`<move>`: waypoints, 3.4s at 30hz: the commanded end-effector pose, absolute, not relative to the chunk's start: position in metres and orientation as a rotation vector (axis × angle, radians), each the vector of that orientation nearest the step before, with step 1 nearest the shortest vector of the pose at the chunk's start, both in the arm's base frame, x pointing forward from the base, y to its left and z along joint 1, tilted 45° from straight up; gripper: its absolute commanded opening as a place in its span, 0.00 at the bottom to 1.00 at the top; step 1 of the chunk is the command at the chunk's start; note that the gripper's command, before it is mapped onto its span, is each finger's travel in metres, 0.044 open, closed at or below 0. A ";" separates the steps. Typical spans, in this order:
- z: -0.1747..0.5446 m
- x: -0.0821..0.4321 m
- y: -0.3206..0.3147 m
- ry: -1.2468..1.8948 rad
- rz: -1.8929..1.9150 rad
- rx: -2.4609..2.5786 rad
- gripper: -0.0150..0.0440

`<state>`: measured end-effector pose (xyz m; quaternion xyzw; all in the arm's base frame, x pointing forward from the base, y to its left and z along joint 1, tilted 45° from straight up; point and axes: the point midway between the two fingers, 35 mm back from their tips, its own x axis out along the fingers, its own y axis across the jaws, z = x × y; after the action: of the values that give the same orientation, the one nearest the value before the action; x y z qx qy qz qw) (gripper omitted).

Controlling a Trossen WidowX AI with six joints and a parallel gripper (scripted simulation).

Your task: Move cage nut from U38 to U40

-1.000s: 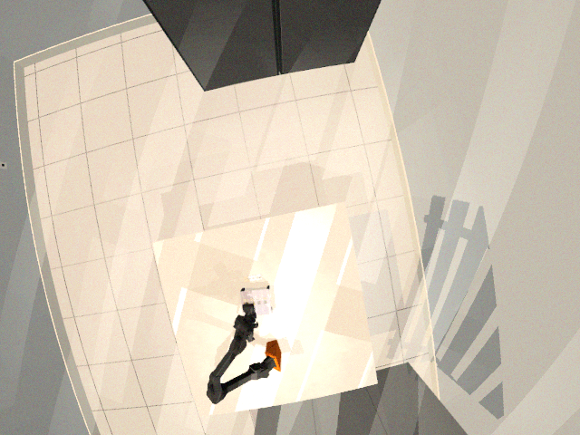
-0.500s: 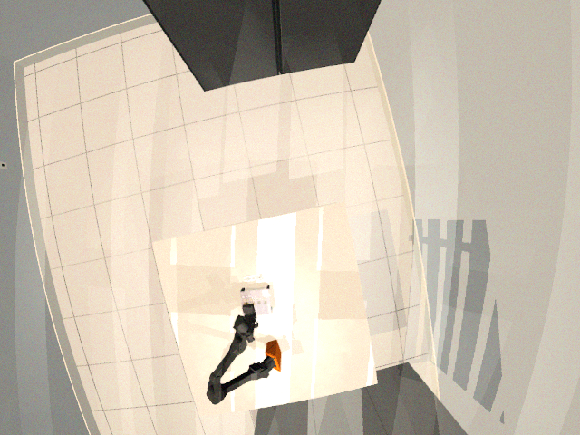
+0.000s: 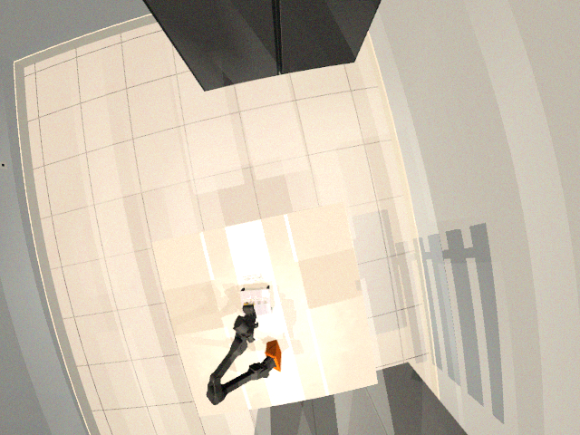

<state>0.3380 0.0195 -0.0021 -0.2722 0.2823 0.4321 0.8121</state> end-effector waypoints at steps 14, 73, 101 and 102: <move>-0.003 0.338 0.019 0.607 0.916 -0.583 0.31; -0.003 0.336 0.019 0.590 0.867 -0.596 0.31; -0.002 0.337 0.019 0.589 0.862 -0.597 0.31; -0.002 0.337 0.019 0.589 0.863 -0.597 0.31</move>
<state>0.3372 0.0199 -0.0020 -0.2805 0.2744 0.4071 0.8248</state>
